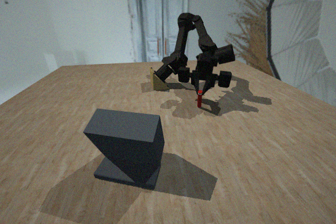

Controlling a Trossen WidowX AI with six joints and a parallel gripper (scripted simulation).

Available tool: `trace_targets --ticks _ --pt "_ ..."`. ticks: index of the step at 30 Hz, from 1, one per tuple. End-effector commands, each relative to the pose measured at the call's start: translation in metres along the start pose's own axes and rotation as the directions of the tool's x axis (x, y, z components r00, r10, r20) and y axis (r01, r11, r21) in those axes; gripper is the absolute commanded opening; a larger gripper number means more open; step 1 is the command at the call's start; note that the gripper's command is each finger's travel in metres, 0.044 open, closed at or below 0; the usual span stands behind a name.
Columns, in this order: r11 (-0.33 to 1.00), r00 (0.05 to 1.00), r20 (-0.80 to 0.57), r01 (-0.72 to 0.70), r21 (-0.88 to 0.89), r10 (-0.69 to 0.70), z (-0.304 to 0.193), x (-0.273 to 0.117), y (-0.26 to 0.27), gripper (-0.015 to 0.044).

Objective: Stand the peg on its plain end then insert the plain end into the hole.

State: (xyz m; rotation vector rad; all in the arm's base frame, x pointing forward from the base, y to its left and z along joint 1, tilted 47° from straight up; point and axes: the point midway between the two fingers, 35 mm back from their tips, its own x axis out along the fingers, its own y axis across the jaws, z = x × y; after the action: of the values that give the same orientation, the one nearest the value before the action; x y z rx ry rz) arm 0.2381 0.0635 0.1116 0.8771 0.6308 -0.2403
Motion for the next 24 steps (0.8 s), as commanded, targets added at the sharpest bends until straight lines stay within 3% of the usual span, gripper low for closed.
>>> trace_targets --ticks 1,24 --pt "1.0 1.0 0.031 -0.002 0.005 0.002 -0.001 -0.002 -0.001 0.0049" --pt "1.0 0.974 0.227 -0.002 0.009 0.0 -0.01 -0.015 -0.001 0.0049"
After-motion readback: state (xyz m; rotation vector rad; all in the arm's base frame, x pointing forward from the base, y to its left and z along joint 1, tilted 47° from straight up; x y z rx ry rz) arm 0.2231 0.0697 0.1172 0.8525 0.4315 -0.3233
